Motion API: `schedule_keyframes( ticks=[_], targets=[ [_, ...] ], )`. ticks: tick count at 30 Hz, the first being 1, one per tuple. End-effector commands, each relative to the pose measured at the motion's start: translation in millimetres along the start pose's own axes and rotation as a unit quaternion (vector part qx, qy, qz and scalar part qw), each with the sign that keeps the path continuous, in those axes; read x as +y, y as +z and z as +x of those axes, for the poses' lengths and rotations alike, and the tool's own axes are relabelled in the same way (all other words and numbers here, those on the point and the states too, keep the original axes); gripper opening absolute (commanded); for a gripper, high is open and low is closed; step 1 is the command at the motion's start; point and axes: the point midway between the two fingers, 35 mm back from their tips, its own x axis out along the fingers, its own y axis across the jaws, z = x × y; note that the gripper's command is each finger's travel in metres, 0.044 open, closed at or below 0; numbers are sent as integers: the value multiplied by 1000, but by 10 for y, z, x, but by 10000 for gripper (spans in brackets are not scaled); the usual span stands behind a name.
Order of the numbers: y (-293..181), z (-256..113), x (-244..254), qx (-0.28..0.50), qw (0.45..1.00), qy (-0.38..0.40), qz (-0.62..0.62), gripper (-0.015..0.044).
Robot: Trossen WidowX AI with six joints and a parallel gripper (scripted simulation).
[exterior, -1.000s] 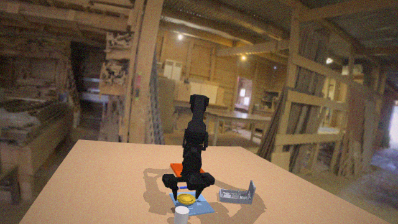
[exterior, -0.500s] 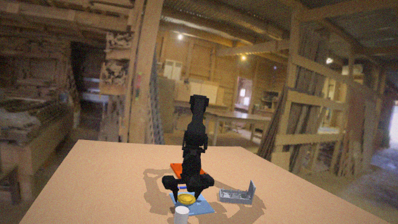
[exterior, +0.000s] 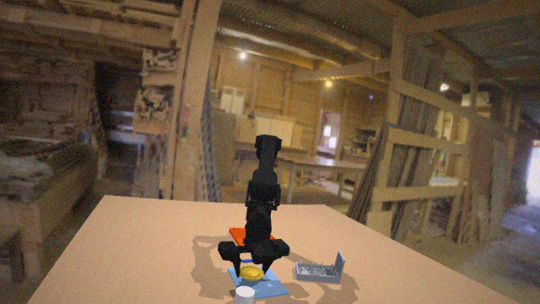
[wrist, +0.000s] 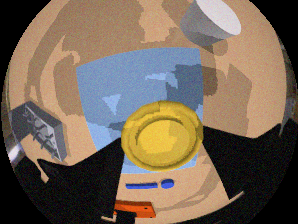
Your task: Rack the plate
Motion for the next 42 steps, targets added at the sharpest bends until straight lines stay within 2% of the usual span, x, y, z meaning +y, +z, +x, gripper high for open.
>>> schedule_keyframes(
  ticks=[1, 3, 21, 42],
  targets=[
    [64, -207, -27, -7, 1000, -2, -2, 30],
    [78, -288, -33, -7, 1000, -2, -2, 0],
    [136, -989, -61, -7, 1000, -3, -2, 0],
    [120, -1595, -58, -7, 1000, -3, -2, 0]
  ],
)
